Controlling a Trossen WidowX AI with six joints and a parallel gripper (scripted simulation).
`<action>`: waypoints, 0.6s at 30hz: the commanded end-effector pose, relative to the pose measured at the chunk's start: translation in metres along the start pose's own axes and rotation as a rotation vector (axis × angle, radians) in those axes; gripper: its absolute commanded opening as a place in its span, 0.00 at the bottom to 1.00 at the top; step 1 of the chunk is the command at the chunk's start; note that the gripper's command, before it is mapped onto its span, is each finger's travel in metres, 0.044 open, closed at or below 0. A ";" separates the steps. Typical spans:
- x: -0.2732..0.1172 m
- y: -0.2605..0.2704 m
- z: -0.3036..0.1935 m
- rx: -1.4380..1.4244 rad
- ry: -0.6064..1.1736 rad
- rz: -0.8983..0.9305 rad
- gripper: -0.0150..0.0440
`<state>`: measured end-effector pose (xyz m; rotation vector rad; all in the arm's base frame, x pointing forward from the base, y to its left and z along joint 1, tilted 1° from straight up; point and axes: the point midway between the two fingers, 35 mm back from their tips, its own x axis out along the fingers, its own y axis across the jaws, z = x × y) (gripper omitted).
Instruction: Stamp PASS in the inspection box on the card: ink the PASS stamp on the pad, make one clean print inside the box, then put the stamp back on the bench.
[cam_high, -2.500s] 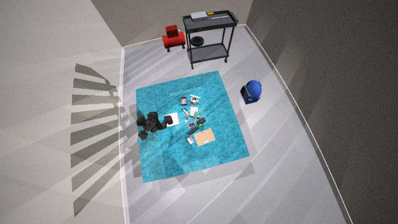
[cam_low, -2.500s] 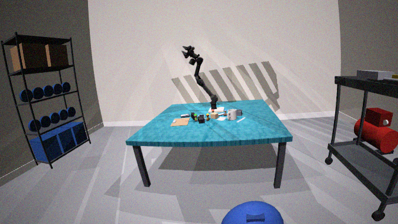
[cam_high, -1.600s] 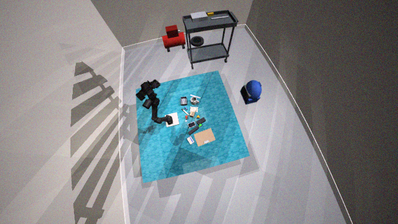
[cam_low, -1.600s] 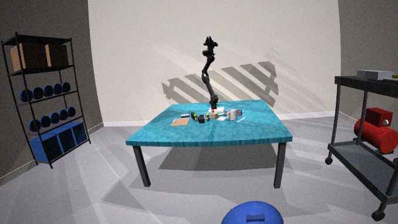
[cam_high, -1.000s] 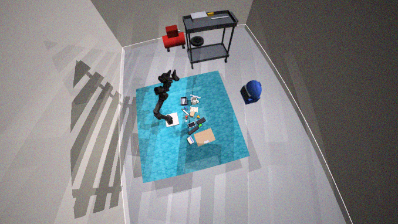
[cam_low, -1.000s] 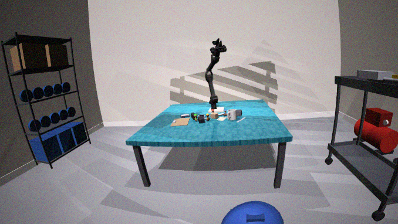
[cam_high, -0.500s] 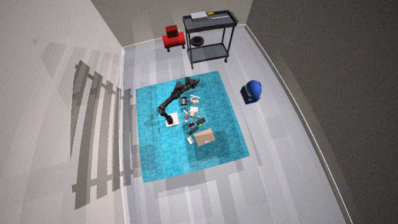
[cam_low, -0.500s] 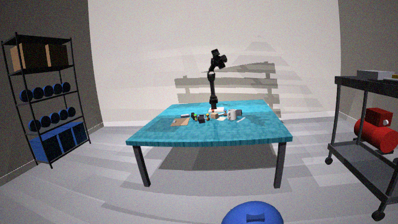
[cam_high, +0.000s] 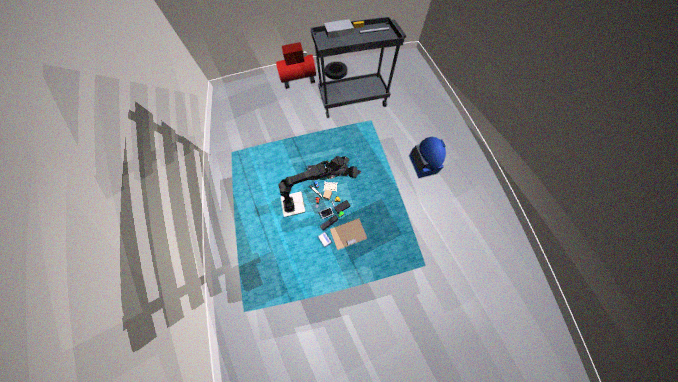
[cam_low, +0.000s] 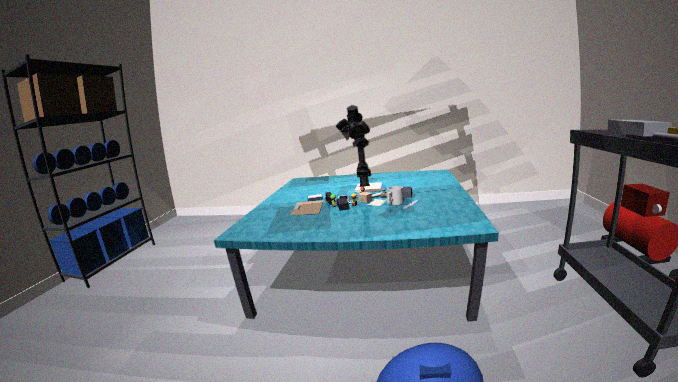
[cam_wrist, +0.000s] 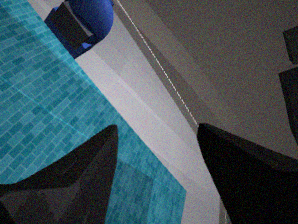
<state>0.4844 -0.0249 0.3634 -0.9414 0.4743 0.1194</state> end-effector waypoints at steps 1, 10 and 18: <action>0.027 0.025 -0.054 0.112 0.154 0.123 0.64; 0.039 0.085 -0.189 0.487 0.594 0.377 0.64; 0.007 0.136 -0.276 0.829 0.989 0.540 0.64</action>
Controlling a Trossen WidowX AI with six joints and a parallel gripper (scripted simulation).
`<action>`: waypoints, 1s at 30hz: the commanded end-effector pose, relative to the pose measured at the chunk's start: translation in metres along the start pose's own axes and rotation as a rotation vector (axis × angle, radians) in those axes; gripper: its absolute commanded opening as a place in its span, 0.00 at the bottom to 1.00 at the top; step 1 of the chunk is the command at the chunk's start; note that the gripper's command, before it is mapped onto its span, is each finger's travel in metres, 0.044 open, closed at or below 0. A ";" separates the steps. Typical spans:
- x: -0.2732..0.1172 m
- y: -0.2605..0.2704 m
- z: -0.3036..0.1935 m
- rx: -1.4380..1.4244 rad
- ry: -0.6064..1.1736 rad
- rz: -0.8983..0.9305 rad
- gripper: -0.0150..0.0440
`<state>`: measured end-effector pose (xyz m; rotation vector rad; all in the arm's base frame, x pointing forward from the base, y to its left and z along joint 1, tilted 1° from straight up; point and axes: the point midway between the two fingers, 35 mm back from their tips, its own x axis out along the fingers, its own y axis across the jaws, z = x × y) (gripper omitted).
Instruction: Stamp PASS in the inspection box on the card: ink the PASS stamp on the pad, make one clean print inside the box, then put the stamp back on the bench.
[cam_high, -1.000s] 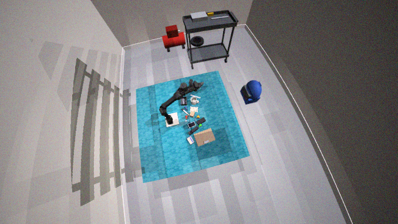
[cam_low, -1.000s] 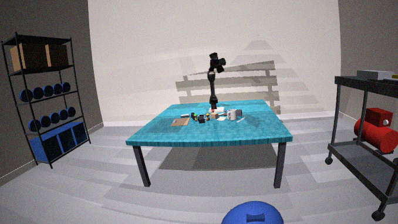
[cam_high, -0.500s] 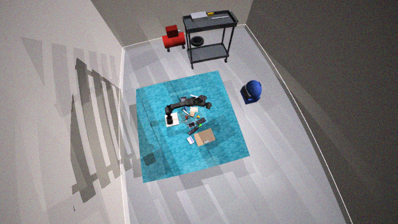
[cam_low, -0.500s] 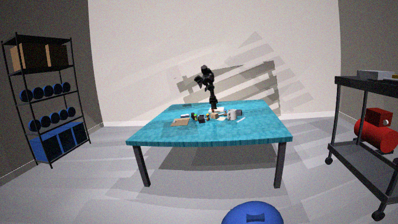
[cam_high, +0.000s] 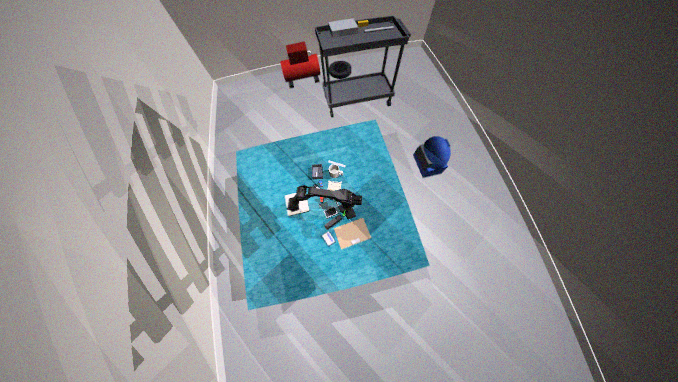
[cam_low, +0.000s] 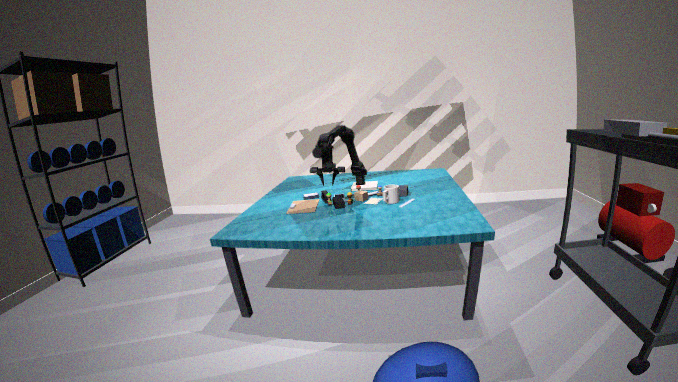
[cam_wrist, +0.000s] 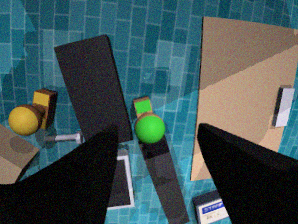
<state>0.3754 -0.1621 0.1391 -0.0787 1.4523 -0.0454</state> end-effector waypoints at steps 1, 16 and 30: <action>0.016 -0.003 -0.023 0.098 0.107 0.055 0.64; 0.032 -0.003 -0.023 0.098 0.107 0.055 0.64; 0.055 -0.003 -0.025 0.098 0.107 0.055 0.64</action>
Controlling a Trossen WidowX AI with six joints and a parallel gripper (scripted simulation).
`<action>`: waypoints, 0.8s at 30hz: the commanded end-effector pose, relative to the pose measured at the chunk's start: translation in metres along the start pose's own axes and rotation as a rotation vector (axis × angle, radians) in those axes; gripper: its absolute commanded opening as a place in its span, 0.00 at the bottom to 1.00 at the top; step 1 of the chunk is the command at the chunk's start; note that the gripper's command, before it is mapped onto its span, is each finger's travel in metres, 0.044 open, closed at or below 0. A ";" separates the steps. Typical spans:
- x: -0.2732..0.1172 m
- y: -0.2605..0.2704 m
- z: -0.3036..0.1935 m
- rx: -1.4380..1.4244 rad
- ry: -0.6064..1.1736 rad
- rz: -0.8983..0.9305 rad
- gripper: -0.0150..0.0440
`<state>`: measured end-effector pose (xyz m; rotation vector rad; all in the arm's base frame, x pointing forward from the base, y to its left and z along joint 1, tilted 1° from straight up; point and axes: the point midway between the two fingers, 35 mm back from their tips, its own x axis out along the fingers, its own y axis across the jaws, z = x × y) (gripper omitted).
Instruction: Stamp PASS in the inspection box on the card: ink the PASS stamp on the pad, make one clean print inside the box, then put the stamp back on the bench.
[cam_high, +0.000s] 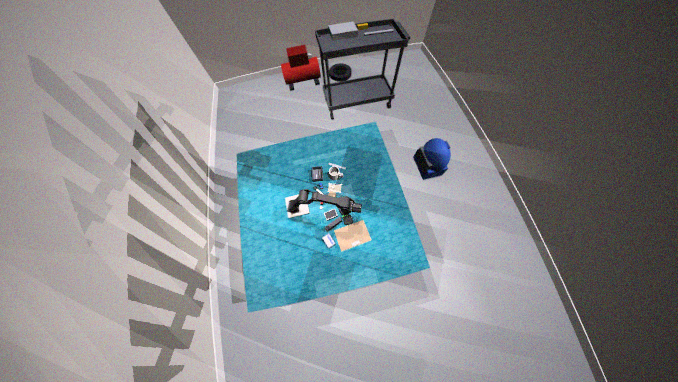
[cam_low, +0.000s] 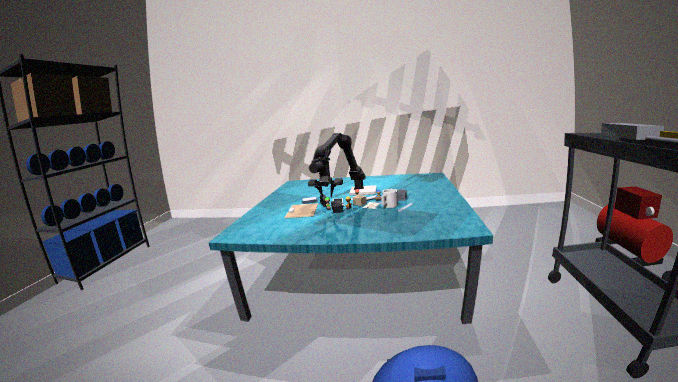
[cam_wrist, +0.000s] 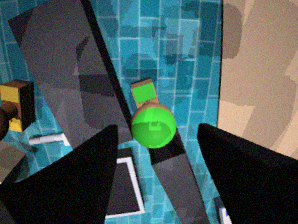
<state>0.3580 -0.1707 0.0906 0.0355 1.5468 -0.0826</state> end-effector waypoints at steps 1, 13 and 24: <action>0.010 0.001 -0.001 0.001 0.010 0.009 0.64; 0.030 0.001 -0.002 0.001 0.010 0.009 0.64; 0.045 0.001 -0.004 0.001 0.010 0.009 0.64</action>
